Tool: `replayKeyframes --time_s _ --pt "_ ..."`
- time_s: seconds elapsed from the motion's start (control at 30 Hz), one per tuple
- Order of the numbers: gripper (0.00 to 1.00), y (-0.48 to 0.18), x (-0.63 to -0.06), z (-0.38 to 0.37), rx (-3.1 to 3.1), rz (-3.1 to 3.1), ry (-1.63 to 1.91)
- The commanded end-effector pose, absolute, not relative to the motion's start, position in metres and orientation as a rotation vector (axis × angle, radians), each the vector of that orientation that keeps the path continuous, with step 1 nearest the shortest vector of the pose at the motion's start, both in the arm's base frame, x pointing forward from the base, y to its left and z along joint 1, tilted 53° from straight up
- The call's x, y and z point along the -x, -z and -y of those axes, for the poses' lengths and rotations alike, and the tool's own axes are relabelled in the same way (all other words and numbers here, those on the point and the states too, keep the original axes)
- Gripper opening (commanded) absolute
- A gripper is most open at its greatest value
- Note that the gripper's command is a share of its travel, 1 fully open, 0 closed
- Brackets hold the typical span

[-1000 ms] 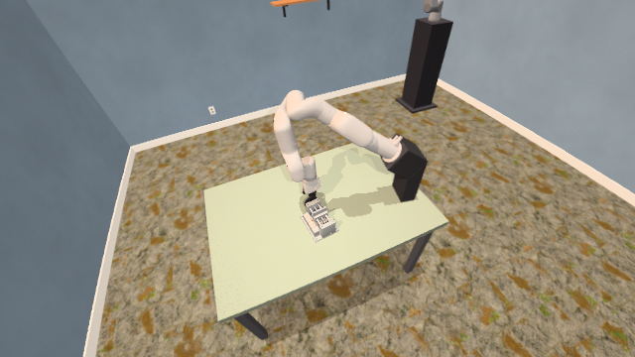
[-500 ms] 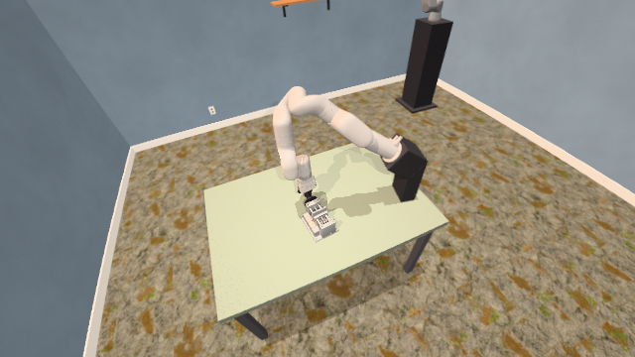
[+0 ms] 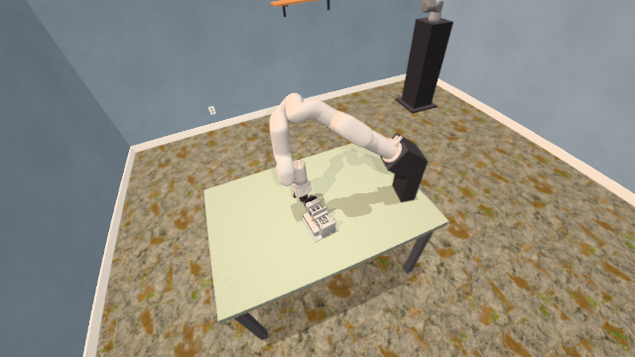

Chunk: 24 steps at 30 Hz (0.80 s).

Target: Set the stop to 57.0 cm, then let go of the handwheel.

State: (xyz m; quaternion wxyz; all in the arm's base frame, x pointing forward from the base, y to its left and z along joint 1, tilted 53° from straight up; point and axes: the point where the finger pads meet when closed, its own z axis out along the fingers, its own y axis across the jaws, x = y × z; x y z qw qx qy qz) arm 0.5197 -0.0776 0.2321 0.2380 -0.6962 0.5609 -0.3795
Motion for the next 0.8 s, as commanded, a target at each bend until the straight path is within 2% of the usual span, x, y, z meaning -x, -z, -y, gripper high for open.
replayKeyframes --time_s 0.0,0.77 --pt "0.06 -0.23 -0.523 0.078 1.908 -1.536 1.036" --pt "0.06 -0.22 -0.534 0.08 1.907 -1.535 1.037"
